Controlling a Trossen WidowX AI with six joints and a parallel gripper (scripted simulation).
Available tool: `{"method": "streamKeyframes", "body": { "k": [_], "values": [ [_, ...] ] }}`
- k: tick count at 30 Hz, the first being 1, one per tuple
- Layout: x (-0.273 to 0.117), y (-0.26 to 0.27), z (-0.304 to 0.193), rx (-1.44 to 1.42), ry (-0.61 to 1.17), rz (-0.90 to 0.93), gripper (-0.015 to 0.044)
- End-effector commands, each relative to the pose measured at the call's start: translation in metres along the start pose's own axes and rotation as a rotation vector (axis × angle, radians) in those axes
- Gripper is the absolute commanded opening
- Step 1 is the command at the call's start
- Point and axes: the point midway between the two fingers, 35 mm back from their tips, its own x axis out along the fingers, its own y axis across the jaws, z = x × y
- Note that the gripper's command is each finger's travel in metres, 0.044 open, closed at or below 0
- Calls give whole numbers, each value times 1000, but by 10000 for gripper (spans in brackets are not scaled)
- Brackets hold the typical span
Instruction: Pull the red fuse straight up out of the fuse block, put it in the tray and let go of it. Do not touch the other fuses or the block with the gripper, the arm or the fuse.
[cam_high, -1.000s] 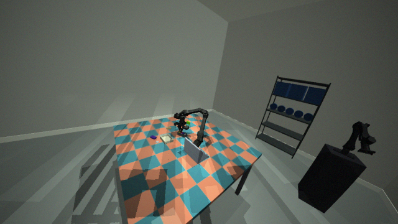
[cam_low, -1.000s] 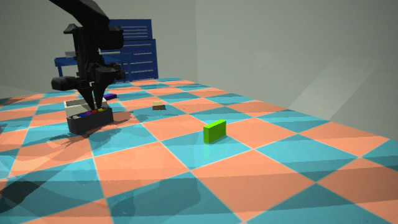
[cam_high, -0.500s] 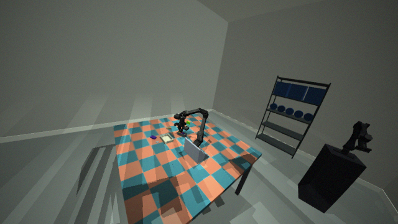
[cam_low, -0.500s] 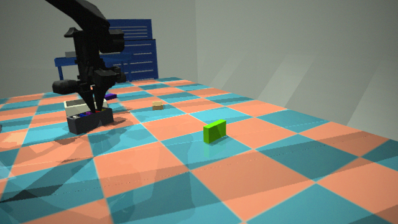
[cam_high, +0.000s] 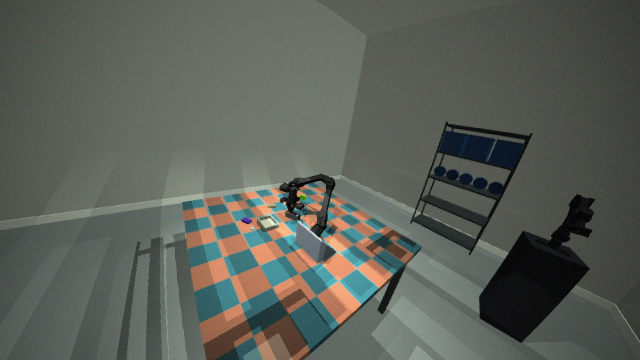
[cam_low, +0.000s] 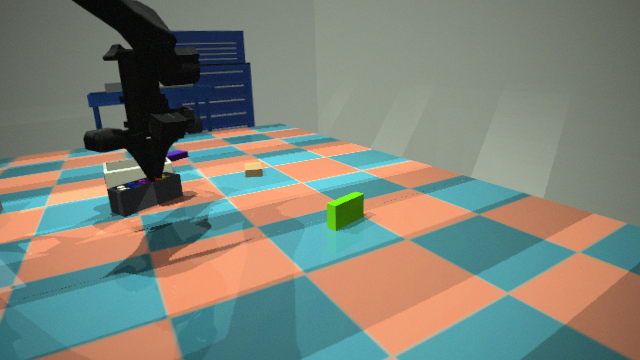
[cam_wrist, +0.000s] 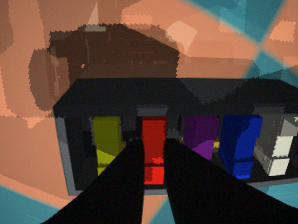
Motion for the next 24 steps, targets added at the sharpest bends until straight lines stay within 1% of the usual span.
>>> {"method": "streamKeyframes", "body": {
  "k": [1,24],
  "values": [
    [0,0,0,0,0,0,0],
    [-10,1,0,-2,0,0,0]
  ]
}}
